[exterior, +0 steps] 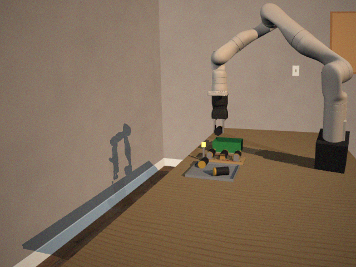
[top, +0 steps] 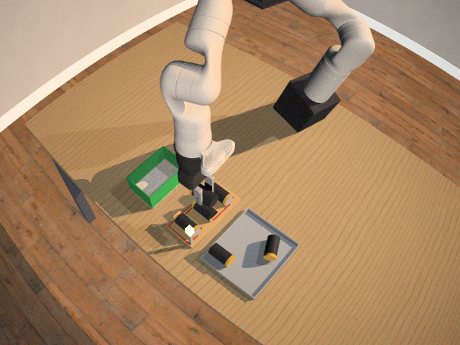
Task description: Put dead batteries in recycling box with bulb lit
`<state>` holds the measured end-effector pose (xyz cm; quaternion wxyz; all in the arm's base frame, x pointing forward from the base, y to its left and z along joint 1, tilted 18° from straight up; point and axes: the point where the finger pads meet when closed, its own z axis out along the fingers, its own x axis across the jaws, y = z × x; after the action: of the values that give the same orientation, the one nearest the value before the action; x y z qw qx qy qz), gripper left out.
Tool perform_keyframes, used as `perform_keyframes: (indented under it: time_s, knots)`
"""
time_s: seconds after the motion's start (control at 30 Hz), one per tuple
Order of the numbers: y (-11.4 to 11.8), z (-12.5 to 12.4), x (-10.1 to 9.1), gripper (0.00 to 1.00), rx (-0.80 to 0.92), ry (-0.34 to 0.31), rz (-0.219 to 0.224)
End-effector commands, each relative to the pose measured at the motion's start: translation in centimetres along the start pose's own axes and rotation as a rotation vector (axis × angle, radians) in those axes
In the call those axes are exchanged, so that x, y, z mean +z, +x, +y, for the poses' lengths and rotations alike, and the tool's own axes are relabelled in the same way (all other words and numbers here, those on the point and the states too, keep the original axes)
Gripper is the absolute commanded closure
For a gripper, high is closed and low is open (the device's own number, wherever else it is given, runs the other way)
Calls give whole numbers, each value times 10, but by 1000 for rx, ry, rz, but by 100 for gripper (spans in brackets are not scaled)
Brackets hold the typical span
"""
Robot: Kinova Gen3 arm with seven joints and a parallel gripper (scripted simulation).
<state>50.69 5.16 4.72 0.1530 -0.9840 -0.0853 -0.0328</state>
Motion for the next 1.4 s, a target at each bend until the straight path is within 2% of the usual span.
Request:
perform_keyframes:
  time_s: [0.0,0.27,0.5,0.57,0.77,0.97,1.37]
  knots:
    - [-2,20,-3,43,35,5,6]
    - [-19,85,-2,43,35,5,6]
    - [-32,130,-2,43,35,5,6]
    - [-32,130,-2,43,35,5,6]
    - [-39,158,-2,43,35,5,6]
    - [-44,177,-2,43,35,5,6]
    - [-47,188,-2,43,35,5,6]
